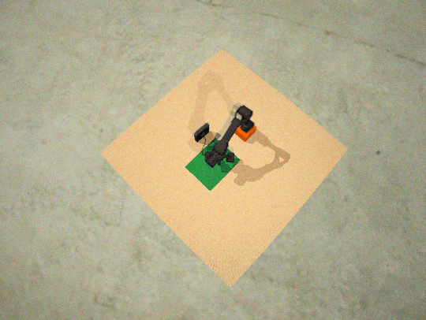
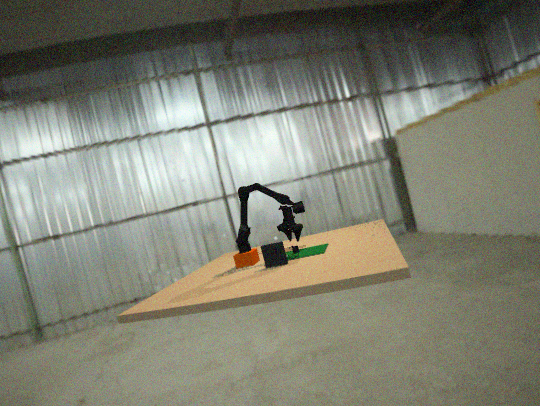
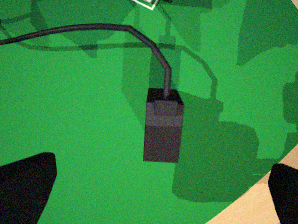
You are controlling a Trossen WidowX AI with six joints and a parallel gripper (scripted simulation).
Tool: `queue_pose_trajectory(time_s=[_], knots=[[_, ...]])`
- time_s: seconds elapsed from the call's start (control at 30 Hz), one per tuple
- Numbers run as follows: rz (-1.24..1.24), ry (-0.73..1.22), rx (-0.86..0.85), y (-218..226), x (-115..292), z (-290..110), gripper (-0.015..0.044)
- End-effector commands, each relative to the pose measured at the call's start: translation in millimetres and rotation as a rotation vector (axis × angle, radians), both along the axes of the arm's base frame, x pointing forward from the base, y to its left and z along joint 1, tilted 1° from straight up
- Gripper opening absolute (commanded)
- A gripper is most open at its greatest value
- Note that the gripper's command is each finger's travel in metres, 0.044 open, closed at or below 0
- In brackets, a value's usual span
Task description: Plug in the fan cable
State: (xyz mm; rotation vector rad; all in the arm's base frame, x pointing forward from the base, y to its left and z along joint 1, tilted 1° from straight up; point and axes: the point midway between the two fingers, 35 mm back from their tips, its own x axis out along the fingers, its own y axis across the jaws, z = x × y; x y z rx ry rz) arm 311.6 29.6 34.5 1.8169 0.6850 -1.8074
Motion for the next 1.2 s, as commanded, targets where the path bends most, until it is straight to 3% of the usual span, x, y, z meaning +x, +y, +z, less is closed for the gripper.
queue_pose_trajectory(time_s=[0.0,1.17], knots=[[-0.006,-0.013,0.004,1,0,-10,0.044],[-0.006,-0.013,0.004,1,1,-59,0.044]])
